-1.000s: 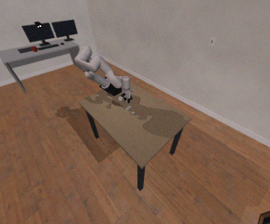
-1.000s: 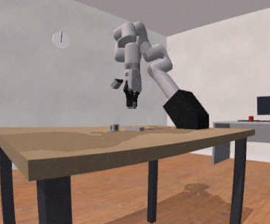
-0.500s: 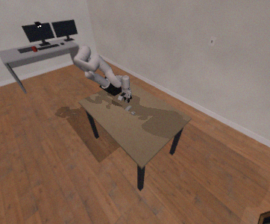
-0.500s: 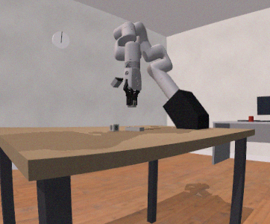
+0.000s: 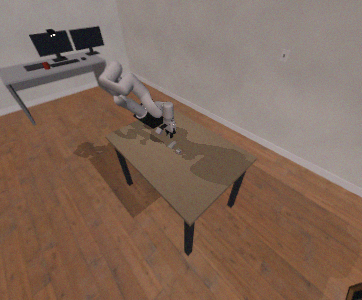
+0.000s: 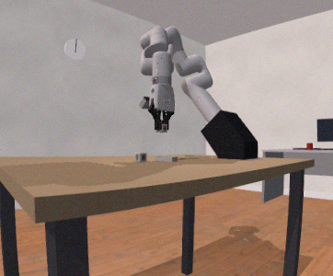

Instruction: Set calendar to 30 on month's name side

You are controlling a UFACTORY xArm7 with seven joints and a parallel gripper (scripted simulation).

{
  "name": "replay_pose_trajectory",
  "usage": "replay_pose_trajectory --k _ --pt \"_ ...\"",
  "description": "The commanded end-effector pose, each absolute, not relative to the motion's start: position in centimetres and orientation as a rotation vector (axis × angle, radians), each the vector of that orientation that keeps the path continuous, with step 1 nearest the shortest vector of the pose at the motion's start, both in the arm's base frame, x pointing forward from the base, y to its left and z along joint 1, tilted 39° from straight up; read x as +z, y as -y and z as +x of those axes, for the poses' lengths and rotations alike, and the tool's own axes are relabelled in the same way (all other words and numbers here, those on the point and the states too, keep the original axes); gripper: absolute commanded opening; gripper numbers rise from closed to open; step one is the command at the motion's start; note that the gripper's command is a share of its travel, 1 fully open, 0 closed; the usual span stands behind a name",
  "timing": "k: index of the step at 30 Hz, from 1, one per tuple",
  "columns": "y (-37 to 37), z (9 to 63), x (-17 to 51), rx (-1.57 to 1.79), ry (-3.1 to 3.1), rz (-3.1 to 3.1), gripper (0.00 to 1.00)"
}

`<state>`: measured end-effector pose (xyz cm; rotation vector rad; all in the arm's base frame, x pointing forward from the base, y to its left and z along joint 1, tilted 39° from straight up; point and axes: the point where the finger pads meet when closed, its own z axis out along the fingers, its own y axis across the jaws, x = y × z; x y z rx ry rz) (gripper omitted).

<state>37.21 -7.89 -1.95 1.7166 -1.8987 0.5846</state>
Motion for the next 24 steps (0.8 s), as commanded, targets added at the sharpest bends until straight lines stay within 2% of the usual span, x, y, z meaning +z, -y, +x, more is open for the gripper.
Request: replay_pose_trajectory --k 1,24 --pt "8.1 37.3 -1.8 0.651 2.061 1.568 0.29" --pt "9.9 37.5 -0.8 0.890 2.675 0.658 0.29"
